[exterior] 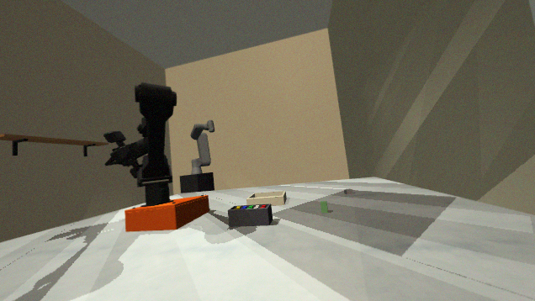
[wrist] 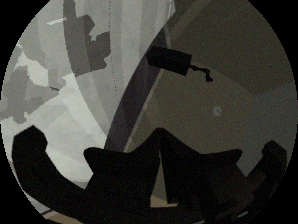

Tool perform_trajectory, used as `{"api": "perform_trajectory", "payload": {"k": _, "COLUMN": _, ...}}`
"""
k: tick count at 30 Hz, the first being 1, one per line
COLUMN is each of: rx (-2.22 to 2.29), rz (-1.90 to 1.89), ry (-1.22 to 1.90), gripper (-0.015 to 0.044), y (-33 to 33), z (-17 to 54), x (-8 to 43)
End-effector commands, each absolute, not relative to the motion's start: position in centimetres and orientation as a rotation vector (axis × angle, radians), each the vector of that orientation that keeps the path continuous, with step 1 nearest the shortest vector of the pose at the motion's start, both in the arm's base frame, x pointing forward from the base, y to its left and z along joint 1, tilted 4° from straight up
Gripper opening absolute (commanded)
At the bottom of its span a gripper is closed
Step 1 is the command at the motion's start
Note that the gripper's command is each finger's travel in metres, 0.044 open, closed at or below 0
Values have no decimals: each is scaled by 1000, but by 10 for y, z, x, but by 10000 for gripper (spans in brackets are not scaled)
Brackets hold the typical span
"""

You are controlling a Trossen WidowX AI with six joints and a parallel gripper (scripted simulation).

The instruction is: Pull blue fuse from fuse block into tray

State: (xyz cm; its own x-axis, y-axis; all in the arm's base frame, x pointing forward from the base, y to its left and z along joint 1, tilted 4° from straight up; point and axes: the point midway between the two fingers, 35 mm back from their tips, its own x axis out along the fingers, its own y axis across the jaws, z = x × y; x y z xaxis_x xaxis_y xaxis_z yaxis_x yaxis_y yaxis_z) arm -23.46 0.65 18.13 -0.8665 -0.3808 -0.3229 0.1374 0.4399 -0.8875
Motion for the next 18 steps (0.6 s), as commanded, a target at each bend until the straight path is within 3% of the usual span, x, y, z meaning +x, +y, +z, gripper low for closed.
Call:
{"api": "perform_trajectory", "payload": {"k": 1, "rx": -190, "rz": -1436, "ry": 2213, "gripper": 26, "y": 9, "z": 181, "x": -235}}
{"api": "perform_trajectory", "payload": {"k": 3, "rx": -74, "rz": -1496, "ry": 2206, "gripper": 62, "y": 28, "z": 179, "x": -236}}
{"api": "perform_trajectory", "payload": {"k": 9, "rx": 454, "rz": -1769, "ry": 2115, "gripper": 62, "y": 117, "z": 169, "x": -221}}
{"api": "perform_trajectory", "payload": {"k": 18, "rx": 1248, "rz": -2131, "ry": 1745, "gripper": 62, "y": 228, "z": 143, "x": -138}}
